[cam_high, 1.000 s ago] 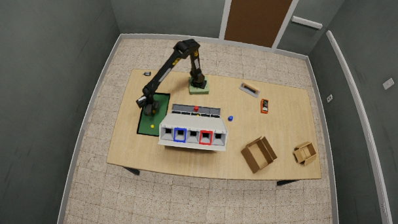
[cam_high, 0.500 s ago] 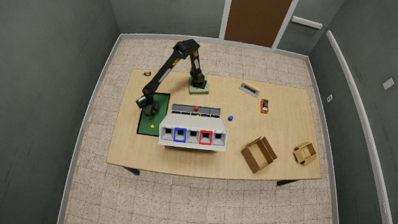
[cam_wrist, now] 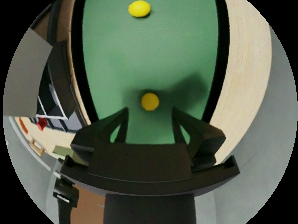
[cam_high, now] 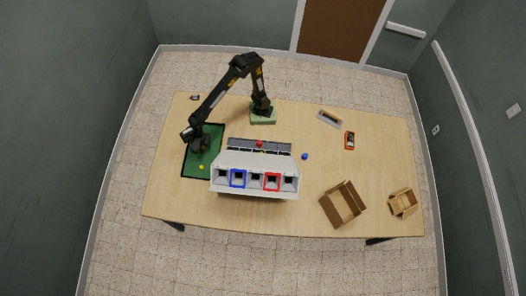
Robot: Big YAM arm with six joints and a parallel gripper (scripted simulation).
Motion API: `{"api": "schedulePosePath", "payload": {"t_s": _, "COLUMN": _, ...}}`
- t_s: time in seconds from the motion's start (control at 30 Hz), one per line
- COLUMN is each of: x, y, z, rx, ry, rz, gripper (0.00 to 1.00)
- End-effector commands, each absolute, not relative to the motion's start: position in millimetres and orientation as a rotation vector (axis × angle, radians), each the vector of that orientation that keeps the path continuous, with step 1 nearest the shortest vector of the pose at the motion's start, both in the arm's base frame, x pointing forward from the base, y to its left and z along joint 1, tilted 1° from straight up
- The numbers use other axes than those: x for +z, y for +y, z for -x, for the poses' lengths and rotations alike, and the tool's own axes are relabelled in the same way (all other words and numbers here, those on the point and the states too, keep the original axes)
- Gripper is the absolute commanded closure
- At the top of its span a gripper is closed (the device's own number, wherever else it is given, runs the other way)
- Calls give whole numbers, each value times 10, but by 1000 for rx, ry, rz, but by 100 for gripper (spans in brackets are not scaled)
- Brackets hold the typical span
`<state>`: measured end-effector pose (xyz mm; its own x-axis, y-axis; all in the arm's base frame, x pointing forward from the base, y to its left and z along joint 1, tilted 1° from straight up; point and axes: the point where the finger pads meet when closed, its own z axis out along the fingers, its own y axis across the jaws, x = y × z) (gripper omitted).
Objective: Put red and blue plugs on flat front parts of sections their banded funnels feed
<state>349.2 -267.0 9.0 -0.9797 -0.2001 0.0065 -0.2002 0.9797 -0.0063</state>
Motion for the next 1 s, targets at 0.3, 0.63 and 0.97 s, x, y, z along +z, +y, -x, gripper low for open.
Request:
{"api": "schedulePosePath", "payload": {"t_s": 0.3, "x": 50, "y": -2731, "z": -3467, "rx": 17, "ry": -3129, "rz": -308, "gripper": 44}}
{"api": "schedulePosePath", "payload": {"t_s": 0.63, "x": -28, "y": -2723, "z": -3457, "rx": 7, "ry": -3123, "rz": -308, "gripper": 44}}
{"api": "schedulePosePath", "payload": {"t_s": 0.97, "x": -199, "y": -2721, "z": -3452, "rx": 7, "ry": -3122, "rz": -308, "gripper": 44}}
